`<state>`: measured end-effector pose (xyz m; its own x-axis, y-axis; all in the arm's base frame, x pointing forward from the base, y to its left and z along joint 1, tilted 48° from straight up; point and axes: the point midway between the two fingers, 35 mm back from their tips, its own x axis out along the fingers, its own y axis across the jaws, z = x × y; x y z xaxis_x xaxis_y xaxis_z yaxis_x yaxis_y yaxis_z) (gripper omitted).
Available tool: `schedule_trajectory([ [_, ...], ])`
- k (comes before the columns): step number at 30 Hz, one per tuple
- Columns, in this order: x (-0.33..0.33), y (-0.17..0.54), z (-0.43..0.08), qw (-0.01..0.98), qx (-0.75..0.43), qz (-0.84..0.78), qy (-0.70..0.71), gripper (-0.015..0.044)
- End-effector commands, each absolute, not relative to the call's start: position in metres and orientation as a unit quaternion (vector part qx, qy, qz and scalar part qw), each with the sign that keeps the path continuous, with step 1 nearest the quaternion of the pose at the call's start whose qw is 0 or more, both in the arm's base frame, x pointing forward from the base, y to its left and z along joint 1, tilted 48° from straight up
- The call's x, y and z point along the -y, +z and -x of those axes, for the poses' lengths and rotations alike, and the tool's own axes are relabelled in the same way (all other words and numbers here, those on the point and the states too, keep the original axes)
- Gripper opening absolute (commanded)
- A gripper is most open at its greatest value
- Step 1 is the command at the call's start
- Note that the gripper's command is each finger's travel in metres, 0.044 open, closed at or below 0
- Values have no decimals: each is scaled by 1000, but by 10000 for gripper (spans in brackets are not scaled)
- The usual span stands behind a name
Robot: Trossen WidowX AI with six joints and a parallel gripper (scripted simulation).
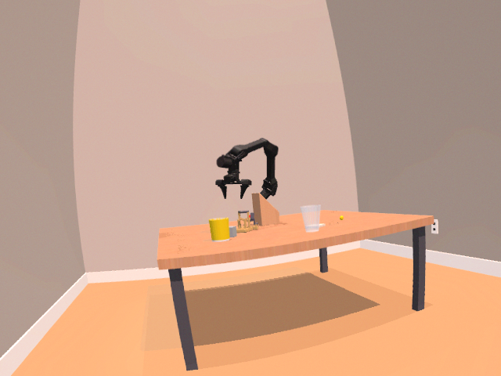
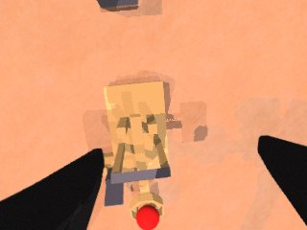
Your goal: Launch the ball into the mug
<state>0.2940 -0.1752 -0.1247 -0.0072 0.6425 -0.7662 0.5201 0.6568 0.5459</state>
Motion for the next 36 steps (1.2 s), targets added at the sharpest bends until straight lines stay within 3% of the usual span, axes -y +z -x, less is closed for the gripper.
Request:
schedule_trajectory([
  [1, 201, -132, -330, 622, -665, -413, 24, 440],
  [16, 286, -121, -443, 765, -494, -413, -31, 440],
  [36, 286, -120, -444, 766, -492, -413, -32, 440],
])
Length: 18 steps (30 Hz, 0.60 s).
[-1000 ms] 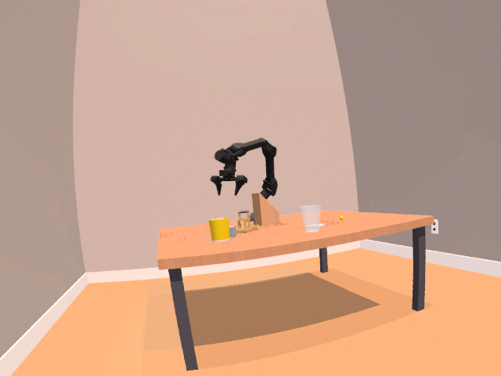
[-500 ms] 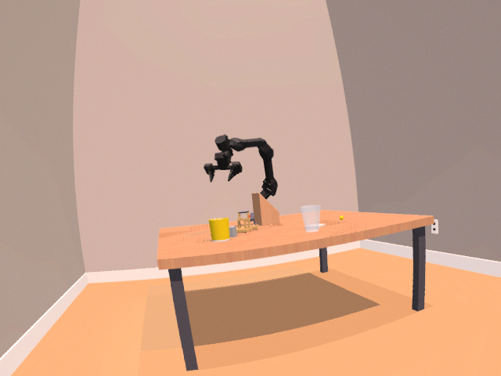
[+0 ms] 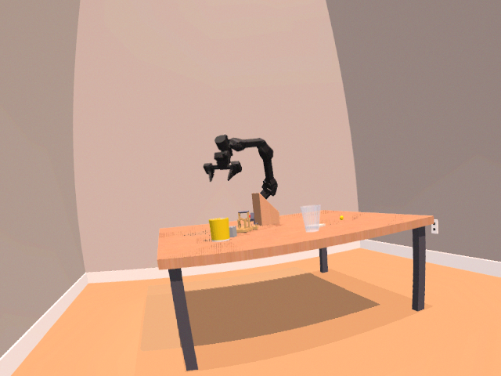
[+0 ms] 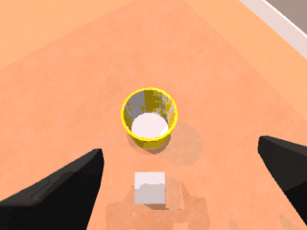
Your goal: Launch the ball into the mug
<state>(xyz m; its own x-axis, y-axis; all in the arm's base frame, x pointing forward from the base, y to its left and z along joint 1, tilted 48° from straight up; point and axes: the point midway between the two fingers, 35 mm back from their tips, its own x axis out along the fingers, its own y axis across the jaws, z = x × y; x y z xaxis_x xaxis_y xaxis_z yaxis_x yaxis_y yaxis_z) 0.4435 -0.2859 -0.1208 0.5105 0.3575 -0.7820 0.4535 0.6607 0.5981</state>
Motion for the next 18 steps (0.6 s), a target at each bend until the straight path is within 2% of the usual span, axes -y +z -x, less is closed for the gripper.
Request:
schedule_trajectory([
  [1, 286, -120, -444, 766, -492, -413, -32, 440],
  [18, 286, -120, -444, 766, -492, -413, -32, 0],
])
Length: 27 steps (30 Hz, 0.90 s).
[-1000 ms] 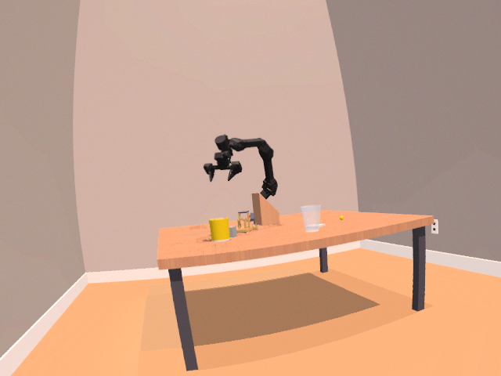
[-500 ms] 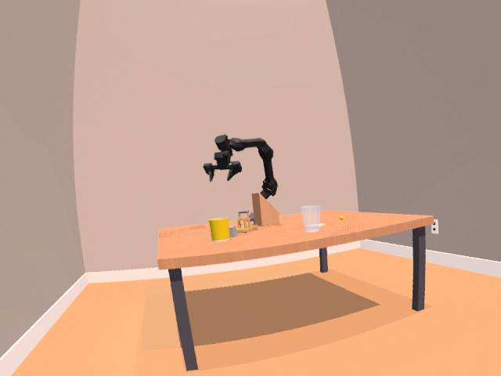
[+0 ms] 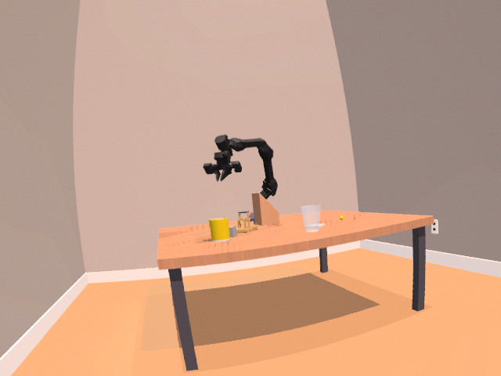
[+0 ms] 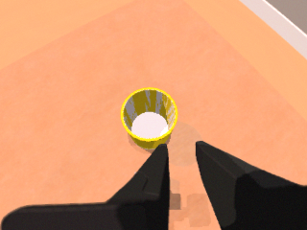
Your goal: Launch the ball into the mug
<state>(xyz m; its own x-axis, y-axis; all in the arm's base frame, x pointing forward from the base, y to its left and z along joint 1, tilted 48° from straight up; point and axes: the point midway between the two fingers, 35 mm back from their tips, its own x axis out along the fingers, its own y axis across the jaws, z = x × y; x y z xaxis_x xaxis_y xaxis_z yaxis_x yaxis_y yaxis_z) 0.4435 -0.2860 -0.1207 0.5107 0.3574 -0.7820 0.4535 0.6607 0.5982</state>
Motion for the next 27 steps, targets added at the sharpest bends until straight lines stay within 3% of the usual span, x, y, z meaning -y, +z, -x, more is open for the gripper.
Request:
schedule_trajectory([
  [1, 286, -120, -444, 766, -492, -413, -32, 0],
  [13, 283, -120, -444, 767, -497, -405, -28, 0],
  [27, 213, -112, -423, 770, -583, -251, 58, 0],
])
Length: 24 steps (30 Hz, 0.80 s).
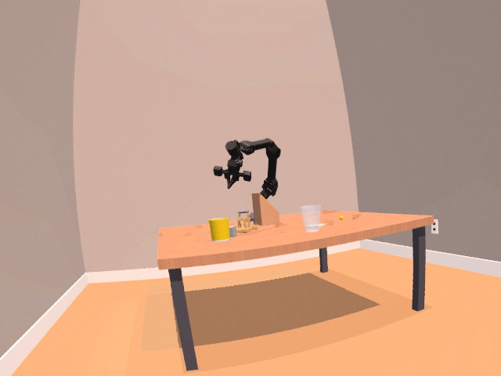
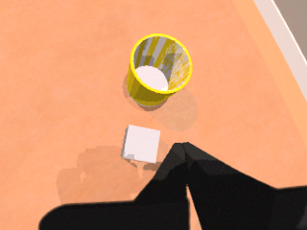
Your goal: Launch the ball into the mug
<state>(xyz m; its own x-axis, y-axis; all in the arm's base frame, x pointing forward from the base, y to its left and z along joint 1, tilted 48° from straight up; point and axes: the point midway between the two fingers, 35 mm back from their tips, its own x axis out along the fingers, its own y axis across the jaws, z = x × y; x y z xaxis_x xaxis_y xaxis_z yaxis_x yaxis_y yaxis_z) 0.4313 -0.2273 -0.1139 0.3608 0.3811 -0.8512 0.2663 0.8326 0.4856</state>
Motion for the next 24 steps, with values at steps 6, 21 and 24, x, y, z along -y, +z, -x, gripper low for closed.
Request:
schedule_trajectory([
  [6, 185, -109, -410, 762, -613, -185, 100, 0],
  [21, 118, -94, -360, 708, -669, -15, 228, 0],
  [24, 105, -89, -347, 690, -676, 20, 257, 0],
])
